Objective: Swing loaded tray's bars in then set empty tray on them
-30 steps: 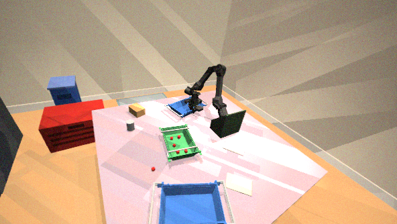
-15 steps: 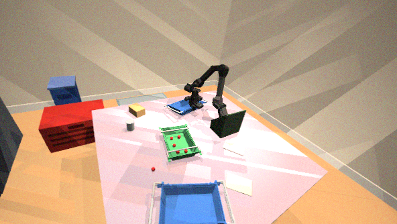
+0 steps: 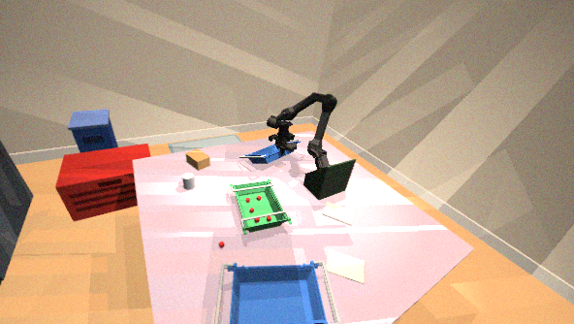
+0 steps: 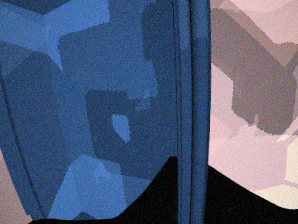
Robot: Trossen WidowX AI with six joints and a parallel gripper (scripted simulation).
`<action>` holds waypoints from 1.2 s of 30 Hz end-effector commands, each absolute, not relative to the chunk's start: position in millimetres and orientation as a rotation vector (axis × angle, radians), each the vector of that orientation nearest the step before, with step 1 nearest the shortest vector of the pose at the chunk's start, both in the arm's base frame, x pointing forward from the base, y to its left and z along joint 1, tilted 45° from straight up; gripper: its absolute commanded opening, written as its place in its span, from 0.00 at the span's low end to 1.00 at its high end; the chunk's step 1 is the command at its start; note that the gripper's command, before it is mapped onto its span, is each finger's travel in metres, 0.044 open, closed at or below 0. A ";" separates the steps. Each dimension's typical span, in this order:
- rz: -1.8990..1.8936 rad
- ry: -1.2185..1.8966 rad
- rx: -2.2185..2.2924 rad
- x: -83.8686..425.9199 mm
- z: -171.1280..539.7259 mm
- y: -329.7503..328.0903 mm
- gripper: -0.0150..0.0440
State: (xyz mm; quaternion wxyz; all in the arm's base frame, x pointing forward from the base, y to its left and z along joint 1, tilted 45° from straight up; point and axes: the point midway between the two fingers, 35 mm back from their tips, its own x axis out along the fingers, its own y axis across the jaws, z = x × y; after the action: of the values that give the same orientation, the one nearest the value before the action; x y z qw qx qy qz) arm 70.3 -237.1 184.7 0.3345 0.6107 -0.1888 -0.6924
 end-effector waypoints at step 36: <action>-1.777 -0.527 1.595 77.5 275.2 -181.5 0.25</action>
State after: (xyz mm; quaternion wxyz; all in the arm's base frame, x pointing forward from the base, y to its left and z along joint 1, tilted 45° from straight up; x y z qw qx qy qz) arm 78.1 -184.1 265.4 0.3360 0.6112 -0.1917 -0.6905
